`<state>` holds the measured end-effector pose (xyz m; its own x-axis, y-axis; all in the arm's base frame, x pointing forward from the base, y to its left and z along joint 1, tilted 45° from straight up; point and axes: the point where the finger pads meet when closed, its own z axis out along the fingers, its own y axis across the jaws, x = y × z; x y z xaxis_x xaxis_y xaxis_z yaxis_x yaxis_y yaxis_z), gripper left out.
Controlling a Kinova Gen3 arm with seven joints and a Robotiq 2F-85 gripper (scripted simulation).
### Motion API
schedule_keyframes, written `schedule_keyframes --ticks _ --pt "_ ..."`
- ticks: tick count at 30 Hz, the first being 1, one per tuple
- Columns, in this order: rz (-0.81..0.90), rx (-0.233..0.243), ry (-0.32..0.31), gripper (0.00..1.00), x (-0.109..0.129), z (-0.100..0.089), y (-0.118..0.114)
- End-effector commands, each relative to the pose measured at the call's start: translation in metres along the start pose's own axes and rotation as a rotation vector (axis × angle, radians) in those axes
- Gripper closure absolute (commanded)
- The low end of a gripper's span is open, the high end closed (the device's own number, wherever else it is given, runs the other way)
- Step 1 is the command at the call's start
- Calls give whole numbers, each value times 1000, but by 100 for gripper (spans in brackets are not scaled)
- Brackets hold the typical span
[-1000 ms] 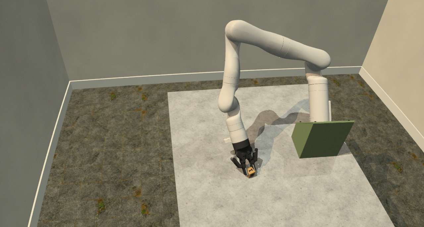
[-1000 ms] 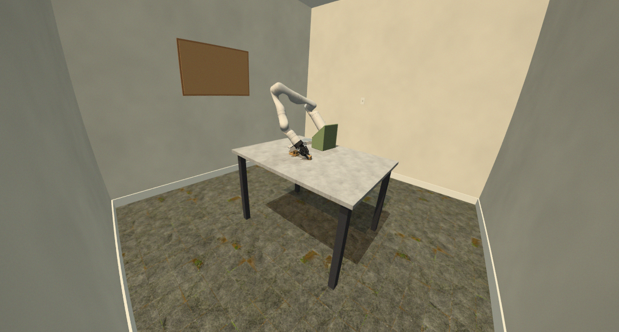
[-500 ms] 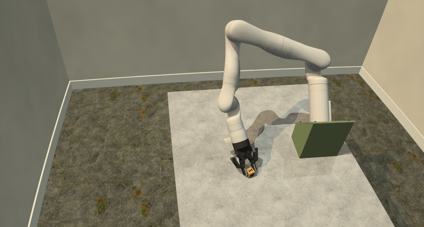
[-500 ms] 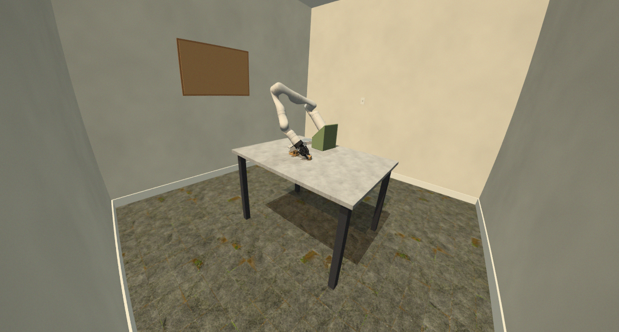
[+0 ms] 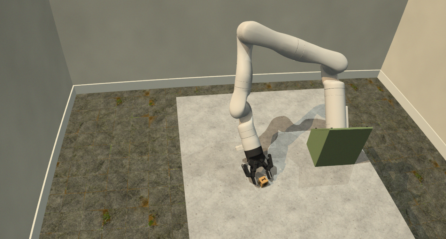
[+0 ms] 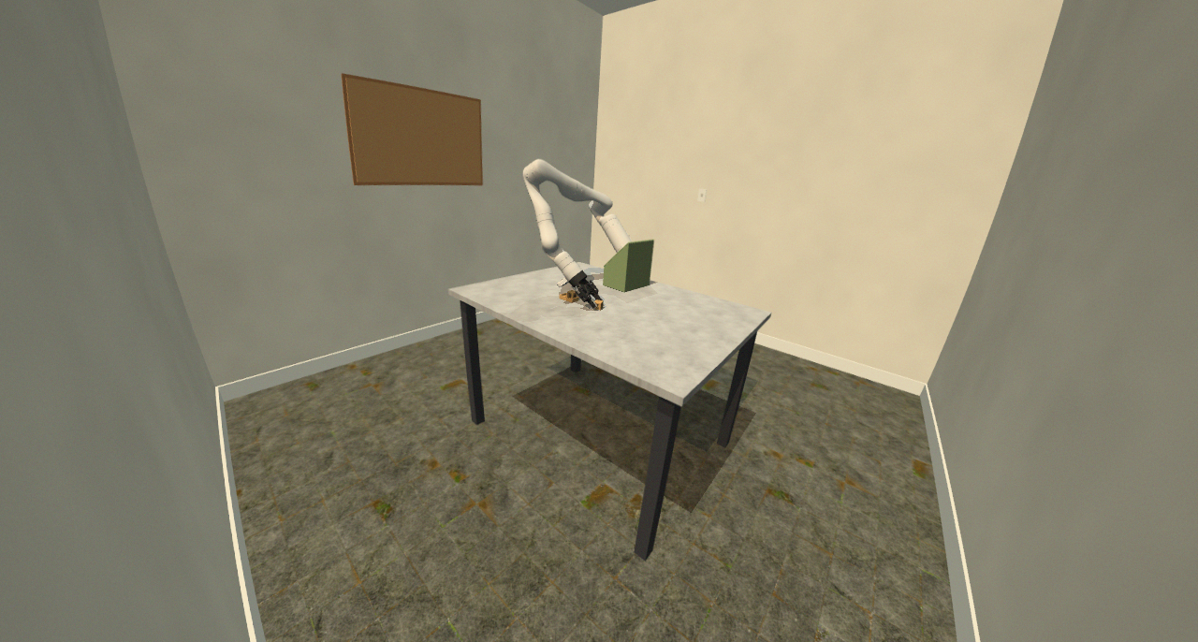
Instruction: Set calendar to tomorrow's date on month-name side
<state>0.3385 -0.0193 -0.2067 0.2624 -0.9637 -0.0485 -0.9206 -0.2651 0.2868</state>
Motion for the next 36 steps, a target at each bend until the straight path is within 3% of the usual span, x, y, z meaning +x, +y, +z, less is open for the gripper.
schedule_keyframes --ticks 1,15,36 --pt "-1 1 0 31 -1 -1 -1" --pt "-1 1 0 31 -4 -4 -1" --pt "-1 1 0 31 -44 -44 0"
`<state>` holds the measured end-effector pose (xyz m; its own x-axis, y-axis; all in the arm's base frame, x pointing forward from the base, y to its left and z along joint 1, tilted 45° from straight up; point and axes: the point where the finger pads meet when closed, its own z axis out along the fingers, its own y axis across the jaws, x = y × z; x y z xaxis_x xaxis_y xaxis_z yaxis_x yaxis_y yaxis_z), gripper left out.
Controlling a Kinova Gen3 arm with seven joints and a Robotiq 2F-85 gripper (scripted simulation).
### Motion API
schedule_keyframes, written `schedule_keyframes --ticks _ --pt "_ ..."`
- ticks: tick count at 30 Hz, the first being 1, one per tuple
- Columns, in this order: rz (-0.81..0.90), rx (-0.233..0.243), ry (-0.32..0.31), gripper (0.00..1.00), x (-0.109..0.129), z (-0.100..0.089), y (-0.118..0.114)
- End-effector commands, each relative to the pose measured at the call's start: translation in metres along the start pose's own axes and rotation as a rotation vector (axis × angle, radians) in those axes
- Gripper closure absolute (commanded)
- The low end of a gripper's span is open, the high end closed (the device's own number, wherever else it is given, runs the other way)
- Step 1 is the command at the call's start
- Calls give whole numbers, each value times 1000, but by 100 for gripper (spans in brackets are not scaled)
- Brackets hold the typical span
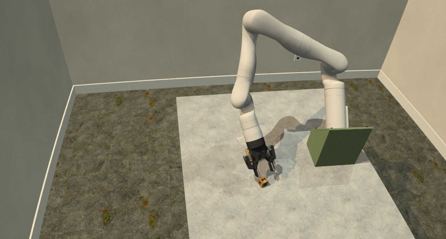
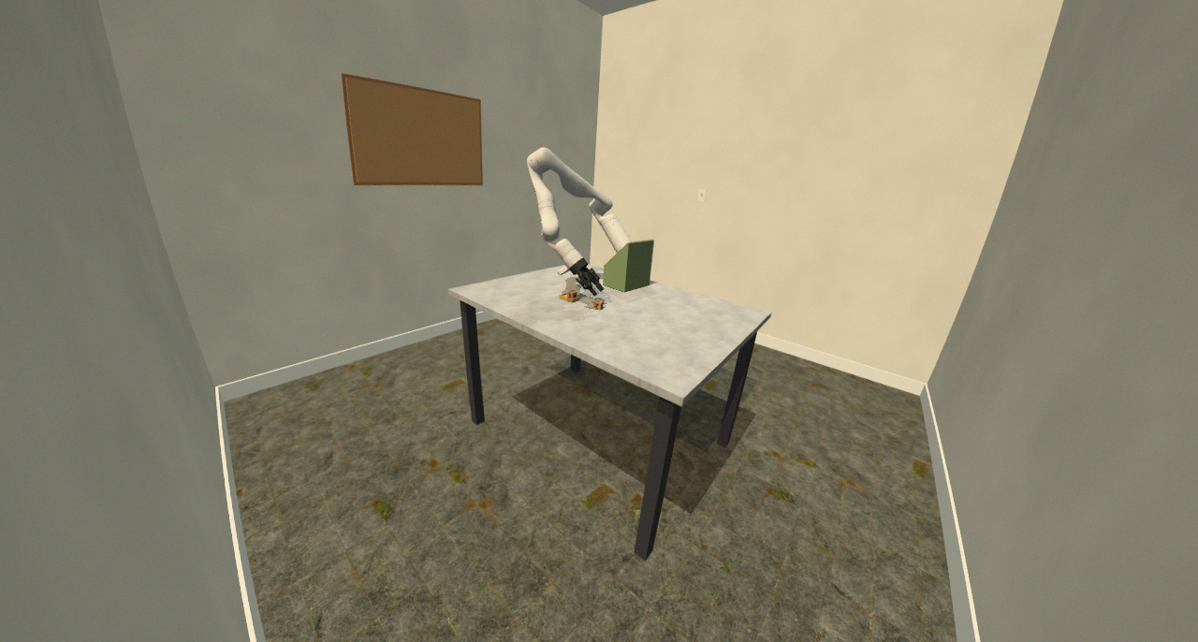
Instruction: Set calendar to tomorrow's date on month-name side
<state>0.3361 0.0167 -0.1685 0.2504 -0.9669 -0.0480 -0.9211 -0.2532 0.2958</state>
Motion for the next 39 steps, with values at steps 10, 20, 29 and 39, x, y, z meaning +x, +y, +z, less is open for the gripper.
schedule_keyframes --ticks 10,20,29,39 --pt "-13 10 3 31 -12 -12 -4" --pt "-12 2 44 31 -13 -10 -3" --pt "-11 -3 149 31 -14 -8 -1" --pt "-12 10 260 31 -15 -11 -4"
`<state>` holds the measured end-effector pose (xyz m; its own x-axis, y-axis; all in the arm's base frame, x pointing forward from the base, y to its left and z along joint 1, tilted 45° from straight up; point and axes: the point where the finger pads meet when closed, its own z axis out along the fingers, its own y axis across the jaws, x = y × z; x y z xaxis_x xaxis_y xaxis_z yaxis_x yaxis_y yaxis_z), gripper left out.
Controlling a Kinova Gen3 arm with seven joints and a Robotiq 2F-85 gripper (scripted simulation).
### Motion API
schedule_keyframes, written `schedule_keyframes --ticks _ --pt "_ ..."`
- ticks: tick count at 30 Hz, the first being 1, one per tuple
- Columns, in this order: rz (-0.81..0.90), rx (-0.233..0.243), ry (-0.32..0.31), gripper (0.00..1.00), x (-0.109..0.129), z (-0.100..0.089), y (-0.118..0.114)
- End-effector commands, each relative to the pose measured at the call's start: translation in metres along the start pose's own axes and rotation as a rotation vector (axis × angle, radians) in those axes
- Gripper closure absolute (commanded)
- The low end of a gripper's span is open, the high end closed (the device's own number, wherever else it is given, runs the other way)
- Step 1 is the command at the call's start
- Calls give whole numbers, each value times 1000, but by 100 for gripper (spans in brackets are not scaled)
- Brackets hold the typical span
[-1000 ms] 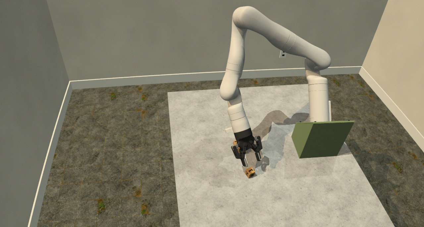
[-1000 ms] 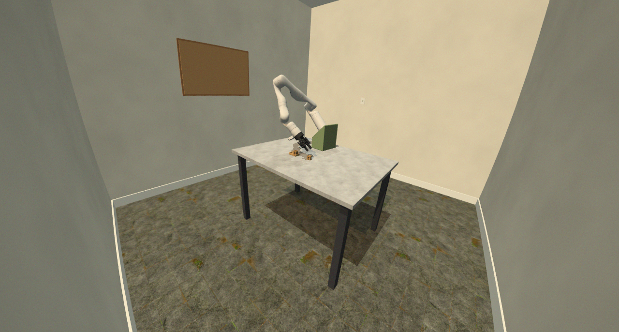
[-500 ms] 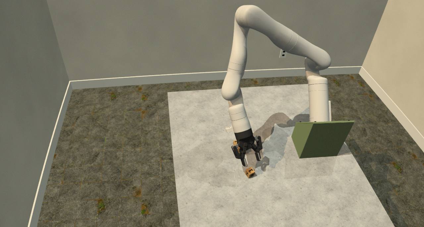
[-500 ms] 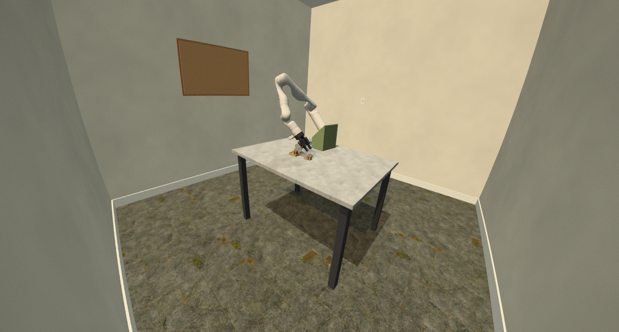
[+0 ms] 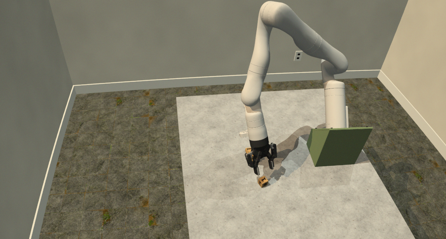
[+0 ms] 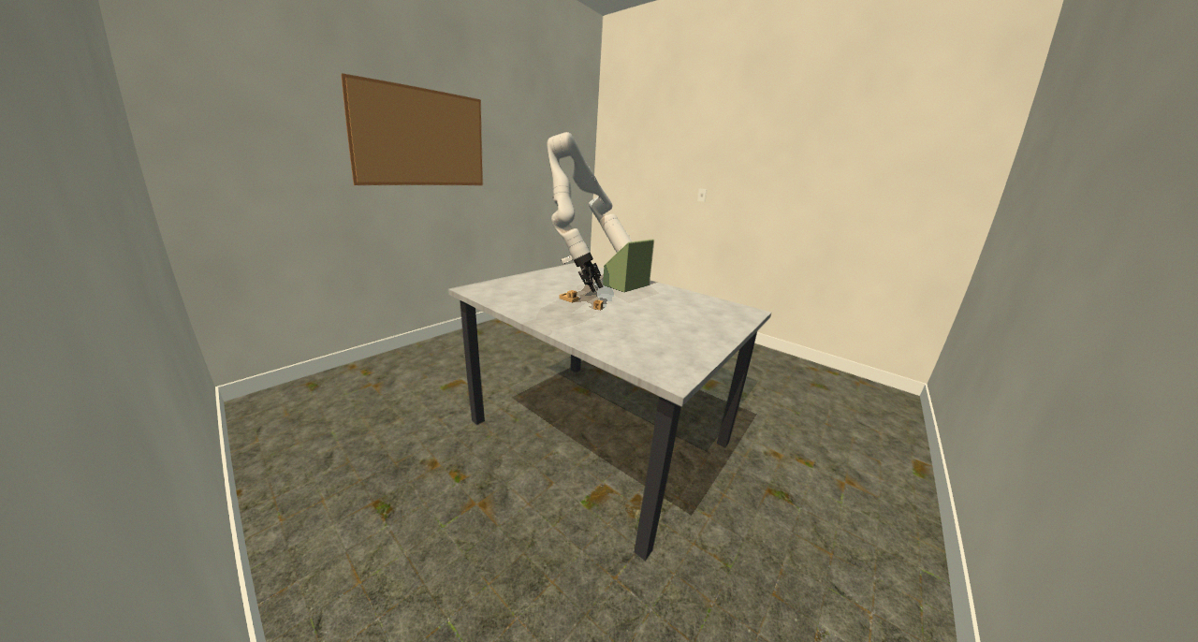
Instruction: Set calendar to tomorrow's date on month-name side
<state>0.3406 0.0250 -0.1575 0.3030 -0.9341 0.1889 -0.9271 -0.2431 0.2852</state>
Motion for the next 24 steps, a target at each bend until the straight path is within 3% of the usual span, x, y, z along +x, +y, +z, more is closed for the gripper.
schedule_keyframes --ticks 1,12,19,24 --pt "-24 3 14 31 -8 -1 -1" --pt "-24 1 35 31 -8 -1 0" --pt "-24 -7 90 31 -9 2 1" --pt "-24 -8 172 31 -10 2 2"
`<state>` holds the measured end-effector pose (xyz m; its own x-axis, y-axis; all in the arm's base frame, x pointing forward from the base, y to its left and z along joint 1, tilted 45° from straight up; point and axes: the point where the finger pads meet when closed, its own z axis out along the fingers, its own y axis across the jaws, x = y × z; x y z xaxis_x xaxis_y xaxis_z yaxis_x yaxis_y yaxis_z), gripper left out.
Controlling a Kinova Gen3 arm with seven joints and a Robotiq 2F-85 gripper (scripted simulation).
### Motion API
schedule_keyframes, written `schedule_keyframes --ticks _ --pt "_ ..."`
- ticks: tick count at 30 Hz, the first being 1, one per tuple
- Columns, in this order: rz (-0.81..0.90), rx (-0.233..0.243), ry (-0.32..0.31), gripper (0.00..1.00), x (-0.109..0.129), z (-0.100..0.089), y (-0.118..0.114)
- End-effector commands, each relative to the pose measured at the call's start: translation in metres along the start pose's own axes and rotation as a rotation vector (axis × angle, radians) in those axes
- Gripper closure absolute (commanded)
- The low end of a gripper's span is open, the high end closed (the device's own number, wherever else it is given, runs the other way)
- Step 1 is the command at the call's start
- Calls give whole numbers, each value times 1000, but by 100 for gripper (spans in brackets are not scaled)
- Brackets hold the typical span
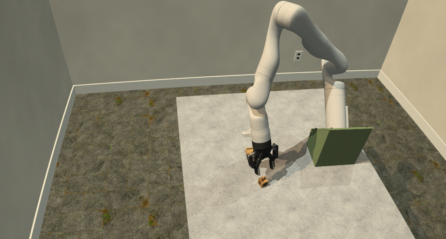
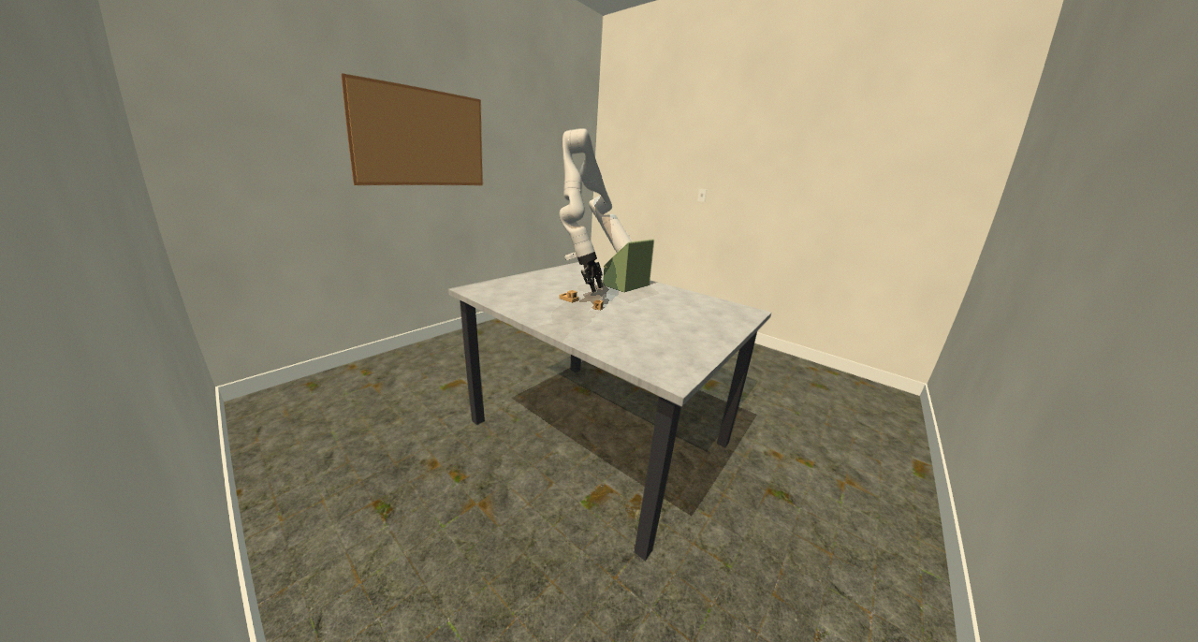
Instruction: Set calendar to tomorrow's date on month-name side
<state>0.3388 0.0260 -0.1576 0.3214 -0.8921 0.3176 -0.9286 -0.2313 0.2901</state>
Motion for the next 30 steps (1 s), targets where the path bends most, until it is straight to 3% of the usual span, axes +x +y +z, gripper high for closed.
schedule_keyframes --ticks 1,8,20,27,30 --pt "-33 4 53 31 -9 1 0" --pt "-32 16 134 31 -9 -2 -1" --pt "-32 15 163 31 -9 -2 -1" --pt "-32 8 282 31 -11 1 0" --pt "-32 9 304 31 -11 1 0"
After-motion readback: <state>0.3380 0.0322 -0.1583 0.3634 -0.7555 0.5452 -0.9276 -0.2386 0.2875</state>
